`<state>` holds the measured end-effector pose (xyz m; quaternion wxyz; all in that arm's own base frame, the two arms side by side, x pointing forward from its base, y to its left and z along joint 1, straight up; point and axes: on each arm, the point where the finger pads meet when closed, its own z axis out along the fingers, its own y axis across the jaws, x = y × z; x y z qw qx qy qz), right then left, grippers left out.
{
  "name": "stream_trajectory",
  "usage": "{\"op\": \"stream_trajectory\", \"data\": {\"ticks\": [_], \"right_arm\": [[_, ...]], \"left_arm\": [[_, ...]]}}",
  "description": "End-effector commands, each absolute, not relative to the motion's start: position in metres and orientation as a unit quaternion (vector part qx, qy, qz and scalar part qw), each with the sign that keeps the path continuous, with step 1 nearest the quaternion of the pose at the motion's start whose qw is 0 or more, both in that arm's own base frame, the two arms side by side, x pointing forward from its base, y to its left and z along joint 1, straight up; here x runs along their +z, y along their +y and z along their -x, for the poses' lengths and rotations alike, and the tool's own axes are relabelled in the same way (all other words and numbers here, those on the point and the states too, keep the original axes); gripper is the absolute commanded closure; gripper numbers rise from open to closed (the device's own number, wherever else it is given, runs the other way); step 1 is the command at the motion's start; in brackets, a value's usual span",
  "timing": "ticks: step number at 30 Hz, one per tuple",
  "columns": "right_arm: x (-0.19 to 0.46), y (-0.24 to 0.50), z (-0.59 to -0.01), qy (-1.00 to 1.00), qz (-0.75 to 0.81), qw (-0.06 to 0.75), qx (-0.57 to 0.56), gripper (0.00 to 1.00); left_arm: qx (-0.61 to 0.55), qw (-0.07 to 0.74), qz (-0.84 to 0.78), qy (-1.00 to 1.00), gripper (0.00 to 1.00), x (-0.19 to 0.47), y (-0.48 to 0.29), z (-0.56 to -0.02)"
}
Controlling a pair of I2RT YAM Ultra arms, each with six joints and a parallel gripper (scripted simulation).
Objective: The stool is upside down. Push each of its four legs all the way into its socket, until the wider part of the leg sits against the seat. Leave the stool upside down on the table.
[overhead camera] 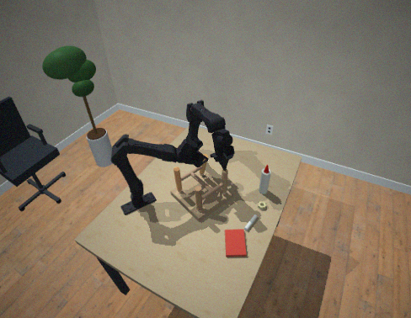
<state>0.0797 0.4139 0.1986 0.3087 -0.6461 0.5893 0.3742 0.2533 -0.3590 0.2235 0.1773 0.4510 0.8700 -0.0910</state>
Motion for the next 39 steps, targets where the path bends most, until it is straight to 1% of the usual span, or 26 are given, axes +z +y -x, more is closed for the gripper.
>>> {"op": "stream_trajectory", "data": {"ticks": [1,23,30,39], "right_arm": [[0.191,0.403,-0.035,0.544,0.689,0.252,0.406,0.72],[0.189,0.397,-0.012,0.528,0.700,0.217,0.428,0.72],[0.189,0.397,-0.012,0.529,0.700,0.218,0.427,0.72],[0.189,0.397,-0.012,0.530,0.700,0.218,0.425,0.72]], "left_arm": [[-0.054,0.100,-0.458,0.882,1.00,0.181,-0.338,-0.237],[-0.031,0.055,-0.460,0.886,1.00,0.161,-0.323,-0.227],[-0.031,0.055,-0.460,0.886,1.00,0.156,-0.319,-0.224],[-0.043,0.080,-0.459,0.884,1.00,0.156,-0.320,-0.224]]}}
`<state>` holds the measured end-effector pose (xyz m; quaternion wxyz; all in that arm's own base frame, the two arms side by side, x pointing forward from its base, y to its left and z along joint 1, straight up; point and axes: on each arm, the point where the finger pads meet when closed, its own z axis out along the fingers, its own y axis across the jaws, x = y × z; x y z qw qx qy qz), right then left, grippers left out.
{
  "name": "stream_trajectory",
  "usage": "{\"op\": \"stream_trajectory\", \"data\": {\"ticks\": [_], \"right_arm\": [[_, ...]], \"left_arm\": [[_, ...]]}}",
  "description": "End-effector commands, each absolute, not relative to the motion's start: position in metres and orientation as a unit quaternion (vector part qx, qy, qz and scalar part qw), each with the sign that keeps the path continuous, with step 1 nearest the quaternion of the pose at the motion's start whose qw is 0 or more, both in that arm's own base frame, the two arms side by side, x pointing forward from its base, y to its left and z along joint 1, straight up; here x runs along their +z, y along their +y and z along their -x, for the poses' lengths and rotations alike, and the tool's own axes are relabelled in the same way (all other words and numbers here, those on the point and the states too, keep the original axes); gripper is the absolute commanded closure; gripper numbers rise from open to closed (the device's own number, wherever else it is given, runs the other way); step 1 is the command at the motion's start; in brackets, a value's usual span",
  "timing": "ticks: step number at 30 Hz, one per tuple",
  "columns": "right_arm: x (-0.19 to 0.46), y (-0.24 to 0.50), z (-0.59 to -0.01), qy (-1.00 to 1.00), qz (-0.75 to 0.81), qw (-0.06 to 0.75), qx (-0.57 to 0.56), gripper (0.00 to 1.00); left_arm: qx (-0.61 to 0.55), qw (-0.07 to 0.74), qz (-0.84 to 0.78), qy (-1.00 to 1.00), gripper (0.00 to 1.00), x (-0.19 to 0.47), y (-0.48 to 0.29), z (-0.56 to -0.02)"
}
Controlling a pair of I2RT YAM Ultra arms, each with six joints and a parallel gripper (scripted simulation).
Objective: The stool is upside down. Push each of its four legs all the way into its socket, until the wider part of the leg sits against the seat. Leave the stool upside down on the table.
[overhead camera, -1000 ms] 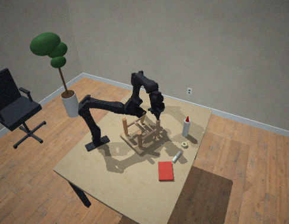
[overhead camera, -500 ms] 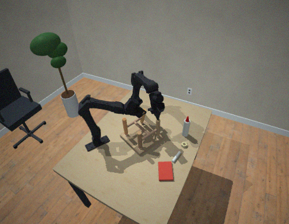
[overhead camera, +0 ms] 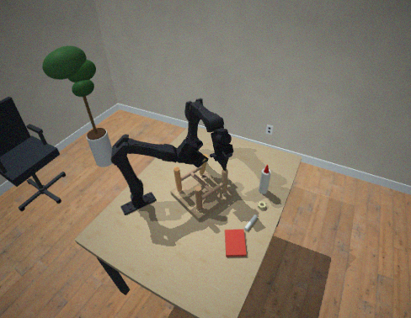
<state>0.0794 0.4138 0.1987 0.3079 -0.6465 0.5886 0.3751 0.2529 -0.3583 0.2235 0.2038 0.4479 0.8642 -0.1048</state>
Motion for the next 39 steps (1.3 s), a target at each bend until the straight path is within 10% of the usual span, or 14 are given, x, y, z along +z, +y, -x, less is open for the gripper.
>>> {"op": "stream_trajectory", "data": {"ticks": [1,13,14,39], "right_arm": [[0.189,0.397,-0.012,0.530,0.700,0.218,0.426,0.72],[0.188,0.397,-0.012,0.531,0.700,0.219,0.423,0.72],[0.199,0.417,-0.084,0.575,0.658,0.327,0.360,0.72],[0.193,0.407,-0.046,0.553,0.681,0.276,0.393,0.72]], "left_arm": [[-0.044,0.081,-0.459,0.884,1.00,0.156,-0.320,-0.224],[-0.046,0.086,-0.459,0.883,1.00,0.156,-0.322,-0.225],[-0.110,0.216,-0.446,0.861,1.00,0.230,-0.358,-0.253],[-0.074,0.146,-0.454,0.876,1.00,0.188,-0.342,-0.242]]}}
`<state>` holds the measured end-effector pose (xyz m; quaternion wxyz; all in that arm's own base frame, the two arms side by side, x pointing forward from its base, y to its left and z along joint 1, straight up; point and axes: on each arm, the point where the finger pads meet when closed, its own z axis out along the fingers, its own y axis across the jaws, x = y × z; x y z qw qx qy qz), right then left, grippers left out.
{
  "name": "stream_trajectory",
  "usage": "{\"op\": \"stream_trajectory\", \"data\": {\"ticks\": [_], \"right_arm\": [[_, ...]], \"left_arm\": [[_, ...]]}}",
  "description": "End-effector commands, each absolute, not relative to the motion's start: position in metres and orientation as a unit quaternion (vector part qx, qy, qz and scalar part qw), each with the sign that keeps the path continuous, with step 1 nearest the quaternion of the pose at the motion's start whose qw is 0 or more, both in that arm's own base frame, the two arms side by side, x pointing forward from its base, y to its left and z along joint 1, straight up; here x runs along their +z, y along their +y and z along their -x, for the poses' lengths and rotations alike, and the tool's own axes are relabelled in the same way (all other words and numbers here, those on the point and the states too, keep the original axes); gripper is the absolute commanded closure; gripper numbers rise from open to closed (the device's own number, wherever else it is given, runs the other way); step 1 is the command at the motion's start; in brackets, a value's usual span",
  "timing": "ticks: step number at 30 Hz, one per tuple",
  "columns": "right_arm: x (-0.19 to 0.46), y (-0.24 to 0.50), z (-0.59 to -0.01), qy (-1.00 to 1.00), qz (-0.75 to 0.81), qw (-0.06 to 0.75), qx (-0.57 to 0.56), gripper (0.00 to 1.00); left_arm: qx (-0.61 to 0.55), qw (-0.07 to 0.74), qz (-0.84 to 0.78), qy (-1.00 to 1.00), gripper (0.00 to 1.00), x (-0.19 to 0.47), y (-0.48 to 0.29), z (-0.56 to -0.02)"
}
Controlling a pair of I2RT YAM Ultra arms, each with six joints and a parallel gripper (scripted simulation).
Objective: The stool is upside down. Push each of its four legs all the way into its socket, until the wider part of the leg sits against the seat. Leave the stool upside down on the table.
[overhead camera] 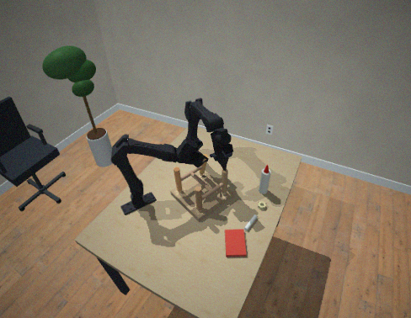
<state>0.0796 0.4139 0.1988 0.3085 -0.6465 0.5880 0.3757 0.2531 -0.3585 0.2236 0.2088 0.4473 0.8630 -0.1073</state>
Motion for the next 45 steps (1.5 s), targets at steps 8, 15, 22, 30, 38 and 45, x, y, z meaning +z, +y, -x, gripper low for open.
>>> {"op": "stream_trajectory", "data": {"ticks": [8,15,22,30,38,45], "right_arm": [[0.192,0.405,-0.035,0.545,0.687,0.260,0.404,0.72],[0.191,0.403,-0.028,0.539,0.691,0.249,0.411,0.72],[0.191,0.401,-0.018,0.533,0.696,0.236,0.420,0.72],[0.190,0.398,-0.007,0.524,0.702,0.219,0.431,0.72],[0.190,0.396,0.001,0.521,0.703,0.212,0.435,0.72],[0.189,0.394,0.011,0.526,0.700,0.216,0.433,0.72]], "left_arm": [[-0.065,0.126,-0.456,0.879,1.00,0.178,-0.337,-0.238],[-0.058,0.114,-0.457,0.880,1.00,0.172,-0.333,-0.235],[-0.050,0.097,-0.458,0.882,1.00,0.164,-0.328,-0.232],[-0.046,0.088,-0.458,0.883,1.00,0.156,-0.322,-0.227],[-0.048,0.091,-0.458,0.883,1.00,0.152,-0.318,-0.224],[-0.054,0.104,-0.457,0.882,1.00,0.151,-0.318,-0.224]]}}
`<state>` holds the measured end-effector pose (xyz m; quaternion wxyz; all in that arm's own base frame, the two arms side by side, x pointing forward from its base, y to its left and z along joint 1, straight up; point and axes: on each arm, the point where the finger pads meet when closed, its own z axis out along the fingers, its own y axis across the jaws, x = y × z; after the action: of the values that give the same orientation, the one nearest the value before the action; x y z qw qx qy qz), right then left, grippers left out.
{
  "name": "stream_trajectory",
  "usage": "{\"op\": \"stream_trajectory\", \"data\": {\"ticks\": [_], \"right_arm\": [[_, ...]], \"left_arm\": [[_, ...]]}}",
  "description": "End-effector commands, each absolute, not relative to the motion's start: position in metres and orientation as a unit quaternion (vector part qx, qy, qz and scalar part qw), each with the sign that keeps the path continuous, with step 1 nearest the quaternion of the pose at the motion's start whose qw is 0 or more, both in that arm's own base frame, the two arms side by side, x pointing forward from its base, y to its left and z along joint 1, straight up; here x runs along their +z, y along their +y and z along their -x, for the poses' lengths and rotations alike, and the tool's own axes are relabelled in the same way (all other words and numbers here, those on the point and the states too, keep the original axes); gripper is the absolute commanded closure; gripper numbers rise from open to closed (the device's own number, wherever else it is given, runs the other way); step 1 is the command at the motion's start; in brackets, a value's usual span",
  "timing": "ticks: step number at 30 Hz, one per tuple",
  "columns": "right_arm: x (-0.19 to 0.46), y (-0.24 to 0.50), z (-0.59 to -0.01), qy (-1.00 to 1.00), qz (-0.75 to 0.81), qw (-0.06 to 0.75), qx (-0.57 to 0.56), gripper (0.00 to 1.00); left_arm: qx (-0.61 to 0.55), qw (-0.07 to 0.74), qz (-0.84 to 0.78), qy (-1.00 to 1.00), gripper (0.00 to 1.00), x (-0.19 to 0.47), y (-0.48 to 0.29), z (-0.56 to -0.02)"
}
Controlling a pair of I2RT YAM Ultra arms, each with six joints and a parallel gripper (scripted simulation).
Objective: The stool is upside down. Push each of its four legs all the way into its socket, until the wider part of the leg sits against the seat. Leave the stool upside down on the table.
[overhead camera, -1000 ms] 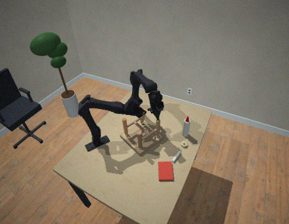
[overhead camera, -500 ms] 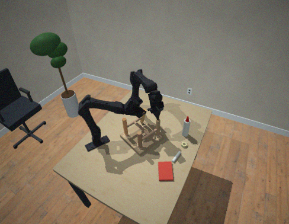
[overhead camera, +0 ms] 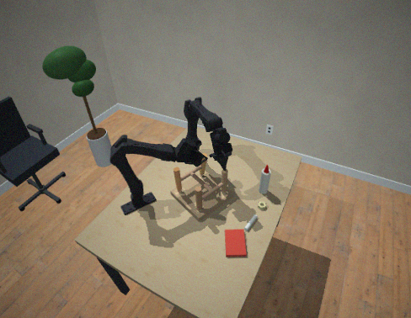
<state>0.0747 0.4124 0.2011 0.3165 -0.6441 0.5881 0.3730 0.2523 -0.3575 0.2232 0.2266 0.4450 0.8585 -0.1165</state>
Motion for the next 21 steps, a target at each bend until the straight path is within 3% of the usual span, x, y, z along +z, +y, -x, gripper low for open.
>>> {"op": "stream_trajectory", "data": {"ticks": [1,13,14,21], "right_arm": [[0.189,0.394,0.012,0.526,0.700,0.217,0.432,0.72],[0.186,0.392,0.024,0.532,0.695,0.241,0.420,0.72],[0.200,0.416,-0.065,0.569,0.656,0.364,0.338,0.72],[0.206,0.417,-0.072,0.571,0.651,0.370,0.337,0.72]], "left_arm": [[-0.055,0.105,-0.457,0.881,1.00,0.151,-0.318,-0.225],[-0.060,0.116,-0.456,0.880,1.00,0.149,-0.321,-0.226],[-0.127,0.257,-0.438,0.852,1.00,0.244,-0.351,-0.255],[-0.137,0.267,-0.440,0.846,1.00,0.256,-0.355,-0.251]]}}
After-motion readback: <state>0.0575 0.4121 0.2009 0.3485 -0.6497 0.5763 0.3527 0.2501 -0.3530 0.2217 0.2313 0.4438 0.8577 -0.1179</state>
